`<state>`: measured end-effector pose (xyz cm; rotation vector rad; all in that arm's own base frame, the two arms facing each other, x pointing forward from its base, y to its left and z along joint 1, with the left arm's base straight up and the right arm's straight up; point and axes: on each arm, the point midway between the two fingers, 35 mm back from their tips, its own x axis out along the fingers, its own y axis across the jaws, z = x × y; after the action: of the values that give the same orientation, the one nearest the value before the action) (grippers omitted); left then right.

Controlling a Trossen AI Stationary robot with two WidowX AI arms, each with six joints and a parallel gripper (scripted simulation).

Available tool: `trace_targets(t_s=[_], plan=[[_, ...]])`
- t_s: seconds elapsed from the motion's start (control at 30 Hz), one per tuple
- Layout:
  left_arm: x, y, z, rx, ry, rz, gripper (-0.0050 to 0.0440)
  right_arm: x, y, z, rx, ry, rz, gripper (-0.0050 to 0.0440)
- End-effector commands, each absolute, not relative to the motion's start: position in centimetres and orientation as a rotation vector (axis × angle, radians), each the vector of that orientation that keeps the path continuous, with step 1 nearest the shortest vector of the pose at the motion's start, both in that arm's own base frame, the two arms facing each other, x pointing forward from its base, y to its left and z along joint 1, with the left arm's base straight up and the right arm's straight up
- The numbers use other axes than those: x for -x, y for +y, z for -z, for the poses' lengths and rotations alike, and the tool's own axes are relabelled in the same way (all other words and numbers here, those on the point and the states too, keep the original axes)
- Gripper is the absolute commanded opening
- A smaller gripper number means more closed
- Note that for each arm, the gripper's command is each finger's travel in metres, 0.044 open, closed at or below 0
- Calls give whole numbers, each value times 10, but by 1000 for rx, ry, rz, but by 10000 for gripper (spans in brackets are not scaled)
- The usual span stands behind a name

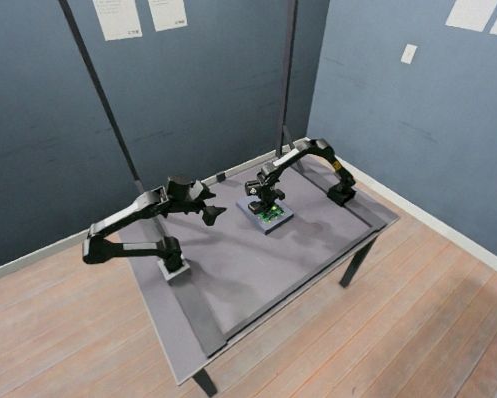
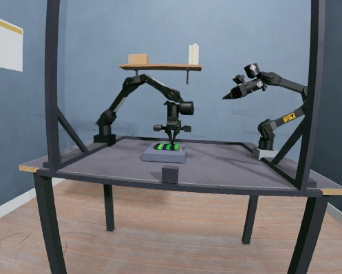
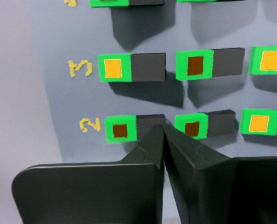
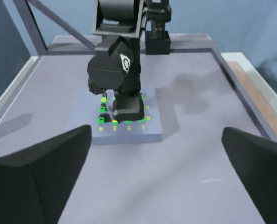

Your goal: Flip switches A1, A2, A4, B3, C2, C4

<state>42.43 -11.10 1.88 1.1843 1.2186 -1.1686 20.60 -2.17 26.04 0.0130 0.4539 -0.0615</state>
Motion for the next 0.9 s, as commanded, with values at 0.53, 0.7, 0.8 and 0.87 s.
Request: trace_targets(t_s=[0.53,0.7,0.8,0.87], plan=[[-430,-114,-28,-1190,1200,1156,-50,-206,-21,-266,-12,442,59,400],[-434,-113,-44,-1194,1184,1147,-50,-206,-21,-266,-12,442,59,400],[-434,-113,-44,-1195,1183,1147,-50,-206,-21,-266,-12,442,59,400],[-434,-113,-44,-1195,1183,1147,-50,-206,-21,-266,-12,442,59,400]])
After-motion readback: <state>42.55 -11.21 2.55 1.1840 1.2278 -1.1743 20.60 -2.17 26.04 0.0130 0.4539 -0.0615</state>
